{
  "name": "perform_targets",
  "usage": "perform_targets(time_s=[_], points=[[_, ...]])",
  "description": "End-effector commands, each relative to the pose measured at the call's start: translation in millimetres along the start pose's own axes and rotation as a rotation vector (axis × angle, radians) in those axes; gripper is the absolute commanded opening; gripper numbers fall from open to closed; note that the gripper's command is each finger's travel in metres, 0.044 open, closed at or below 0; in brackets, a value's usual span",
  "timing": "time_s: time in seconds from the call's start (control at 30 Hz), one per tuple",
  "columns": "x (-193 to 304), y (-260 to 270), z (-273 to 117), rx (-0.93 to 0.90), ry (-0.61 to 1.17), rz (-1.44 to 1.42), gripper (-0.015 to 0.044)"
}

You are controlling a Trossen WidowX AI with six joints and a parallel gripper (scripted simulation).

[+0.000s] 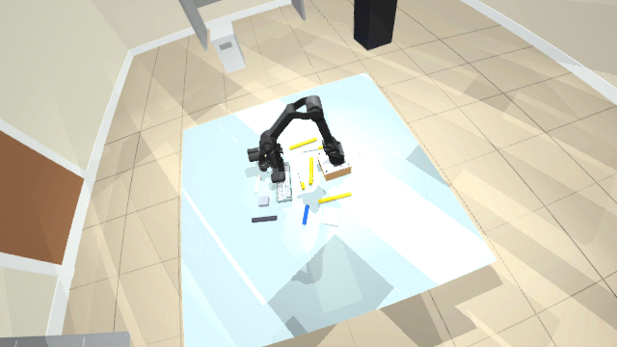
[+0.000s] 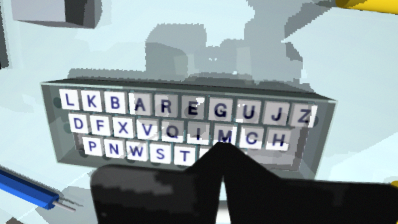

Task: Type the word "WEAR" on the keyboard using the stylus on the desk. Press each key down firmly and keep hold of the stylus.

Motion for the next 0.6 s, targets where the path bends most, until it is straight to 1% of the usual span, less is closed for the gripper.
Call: perform_targets(time_s=[0.0,0.37,0.5,0.57], points=[[0.5,-36.9,-0.8,0.004,-0.003,0.012,0.0],[2.3,-35.2,-0.8,0.004,-0.003,0.012,0.0],[32.8,-10.5,-0.3,0.001,0.0,0.012,0.0],[34.8,-9.1,-0.2,0.001,0.0,0.012,0.0]])
Point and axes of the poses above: the point midway between the two fingers, 35 mm back from their tips, its own z axis out along the fingers, its own y axis across the jaws, x = y × z, the point moved 3 cm from there along -z, back along the fingers, and after that the axes turned 3 degrees about z, right-handed, at the moved point
